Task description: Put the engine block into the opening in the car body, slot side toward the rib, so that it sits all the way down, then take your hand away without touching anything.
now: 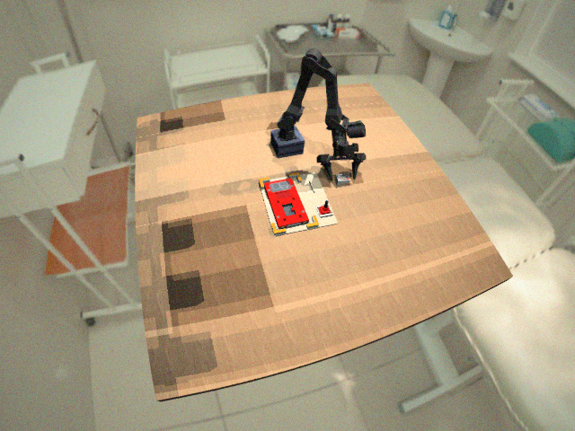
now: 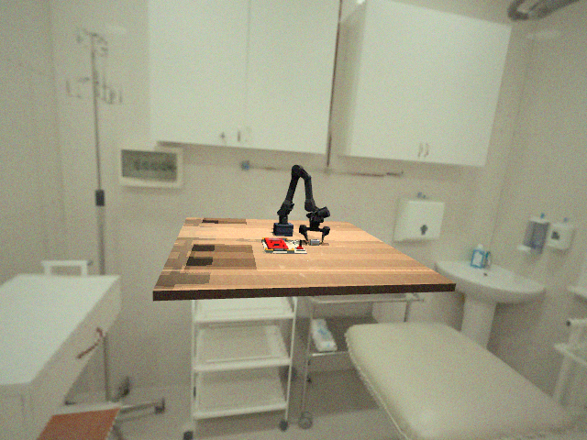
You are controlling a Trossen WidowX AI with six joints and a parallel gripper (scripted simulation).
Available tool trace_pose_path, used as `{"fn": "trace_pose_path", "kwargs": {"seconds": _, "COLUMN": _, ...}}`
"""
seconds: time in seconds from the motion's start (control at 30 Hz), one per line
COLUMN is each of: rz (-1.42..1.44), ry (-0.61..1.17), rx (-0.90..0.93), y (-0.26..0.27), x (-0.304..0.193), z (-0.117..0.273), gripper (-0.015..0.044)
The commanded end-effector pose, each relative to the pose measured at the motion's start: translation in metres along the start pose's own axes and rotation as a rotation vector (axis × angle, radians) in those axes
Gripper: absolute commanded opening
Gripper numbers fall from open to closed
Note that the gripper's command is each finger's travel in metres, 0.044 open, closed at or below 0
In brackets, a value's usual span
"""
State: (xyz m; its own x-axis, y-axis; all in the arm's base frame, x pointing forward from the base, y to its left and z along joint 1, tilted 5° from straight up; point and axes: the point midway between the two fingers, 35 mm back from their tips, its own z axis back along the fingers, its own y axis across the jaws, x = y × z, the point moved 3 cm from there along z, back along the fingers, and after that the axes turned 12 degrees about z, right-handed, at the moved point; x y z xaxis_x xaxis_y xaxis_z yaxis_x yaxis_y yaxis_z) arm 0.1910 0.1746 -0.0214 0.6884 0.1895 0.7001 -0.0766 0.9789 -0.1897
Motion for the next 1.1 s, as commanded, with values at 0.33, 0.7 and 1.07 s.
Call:
{"fn": "trace_pose_path", "kwargs": {"seconds": 0.33, "rz": -0.003, "ry": 0.001, "rx": 0.003, "y": 0.0, "x": 0.004, "z": 0.034, "gripper": 0.044}}
{"fn": "trace_pose_path", "kwargs": {"seconds": 0.7, "rz": -0.001, "ry": 0.002, "rx": 0.007, "y": 0.001, "x": 0.004, "z": 0.031, "gripper": 0.044}}
{"fn": "trace_pose_path", "kwargs": {"seconds": 1.07, "rz": -0.016, "ry": 0.012, "rx": 0.006, "y": 0.001, "x": 0.004, "z": 0.03, "gripper": 0.044}}
